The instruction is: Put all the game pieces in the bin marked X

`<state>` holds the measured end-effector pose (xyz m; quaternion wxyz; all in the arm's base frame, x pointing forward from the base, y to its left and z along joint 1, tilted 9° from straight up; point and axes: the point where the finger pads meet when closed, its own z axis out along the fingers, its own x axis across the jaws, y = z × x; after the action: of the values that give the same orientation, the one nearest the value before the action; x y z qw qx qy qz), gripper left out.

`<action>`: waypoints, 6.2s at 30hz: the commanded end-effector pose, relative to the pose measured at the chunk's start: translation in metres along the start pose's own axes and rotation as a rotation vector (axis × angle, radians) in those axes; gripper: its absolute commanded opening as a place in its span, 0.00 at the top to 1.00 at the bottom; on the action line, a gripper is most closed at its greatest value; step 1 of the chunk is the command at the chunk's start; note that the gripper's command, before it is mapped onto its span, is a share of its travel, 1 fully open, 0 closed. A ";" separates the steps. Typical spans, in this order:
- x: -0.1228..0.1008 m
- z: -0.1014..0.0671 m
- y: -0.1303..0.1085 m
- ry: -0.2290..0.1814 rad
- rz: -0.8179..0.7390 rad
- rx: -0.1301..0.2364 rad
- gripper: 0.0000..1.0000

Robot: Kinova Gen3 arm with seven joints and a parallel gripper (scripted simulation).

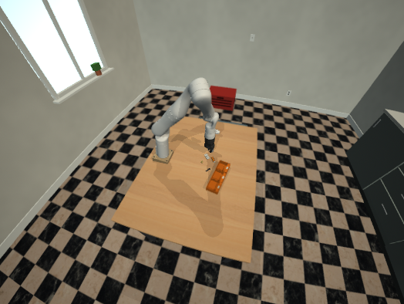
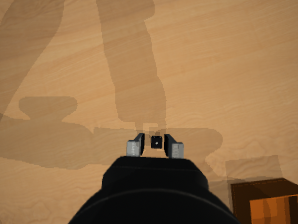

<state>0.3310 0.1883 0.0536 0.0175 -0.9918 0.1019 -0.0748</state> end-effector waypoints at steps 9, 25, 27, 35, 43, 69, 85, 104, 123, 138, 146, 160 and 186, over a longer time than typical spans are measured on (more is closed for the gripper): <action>0.004 0.002 0.000 0.001 0.005 0.005 0.36; 0.001 0.013 0.000 0.000 -0.001 0.004 0.36; 0.002 0.012 0.001 0.000 -0.002 0.004 0.36; 0.003 0.012 0.002 0.000 0.001 0.001 0.66; 0.003 0.012 0.002 0.000 0.001 0.001 0.66; 0.004 -0.009 0.002 0.002 0.000 -0.002 0.66; 0.003 -0.049 0.002 0.001 -0.001 -0.002 0.66; 0.003 -0.048 0.002 0.000 0.001 0.001 0.66; 0.003 -0.048 0.002 0.000 0.001 0.001 0.66; 0.003 -0.048 0.002 0.000 0.001 0.001 0.66; 0.003 -0.048 0.002 0.000 0.001 0.001 0.66; 0.003 -0.048 0.002 0.000 0.001 0.001 0.66; 0.068 -0.047 0.046 -0.006 0.004 -0.004 0.66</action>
<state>0.3685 0.1456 0.1082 0.0166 -0.9927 0.0908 -0.0774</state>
